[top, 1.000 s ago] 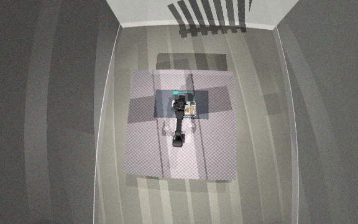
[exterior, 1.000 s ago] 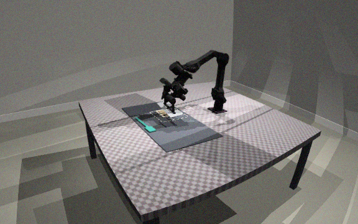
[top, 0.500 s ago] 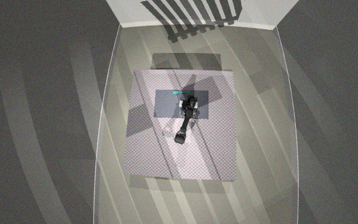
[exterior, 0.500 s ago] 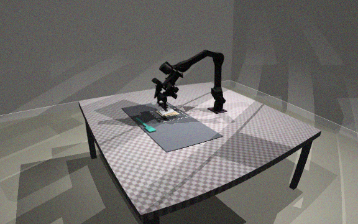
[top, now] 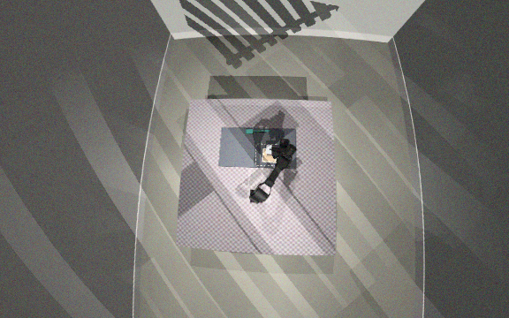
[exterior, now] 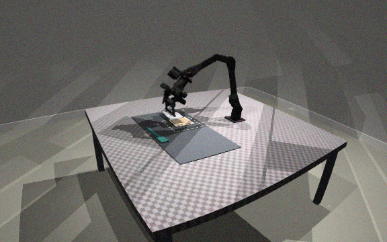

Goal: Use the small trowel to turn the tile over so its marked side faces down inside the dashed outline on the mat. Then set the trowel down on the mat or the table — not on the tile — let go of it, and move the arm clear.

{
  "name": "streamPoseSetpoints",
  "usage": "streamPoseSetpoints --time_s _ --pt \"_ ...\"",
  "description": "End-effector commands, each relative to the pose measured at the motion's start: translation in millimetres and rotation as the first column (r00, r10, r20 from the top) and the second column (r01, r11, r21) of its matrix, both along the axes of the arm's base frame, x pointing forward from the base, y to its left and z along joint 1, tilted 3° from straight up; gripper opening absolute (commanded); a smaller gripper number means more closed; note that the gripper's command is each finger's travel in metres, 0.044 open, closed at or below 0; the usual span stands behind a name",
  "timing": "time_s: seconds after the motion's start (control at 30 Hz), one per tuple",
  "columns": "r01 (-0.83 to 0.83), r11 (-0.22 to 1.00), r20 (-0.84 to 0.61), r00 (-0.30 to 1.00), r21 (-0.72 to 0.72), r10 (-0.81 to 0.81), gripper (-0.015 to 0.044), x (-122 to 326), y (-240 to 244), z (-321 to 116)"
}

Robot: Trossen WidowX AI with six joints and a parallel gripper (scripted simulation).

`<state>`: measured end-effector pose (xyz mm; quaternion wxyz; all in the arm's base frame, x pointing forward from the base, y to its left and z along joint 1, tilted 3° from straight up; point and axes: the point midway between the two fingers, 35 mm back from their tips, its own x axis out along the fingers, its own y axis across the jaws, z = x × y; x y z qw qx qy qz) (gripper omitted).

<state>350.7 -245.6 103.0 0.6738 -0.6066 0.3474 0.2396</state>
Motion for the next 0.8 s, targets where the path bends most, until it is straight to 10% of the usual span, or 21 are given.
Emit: streamPoseSetpoints --time_s 0.0,0.77 --pt "-0.01 1.0 0.039 0.999 -0.021 0.01 0.0 -6 -23 7" --pt "-0.034 0.998 0.126 0.991 -0.056 0.041 0.0 -61 -101 -3"
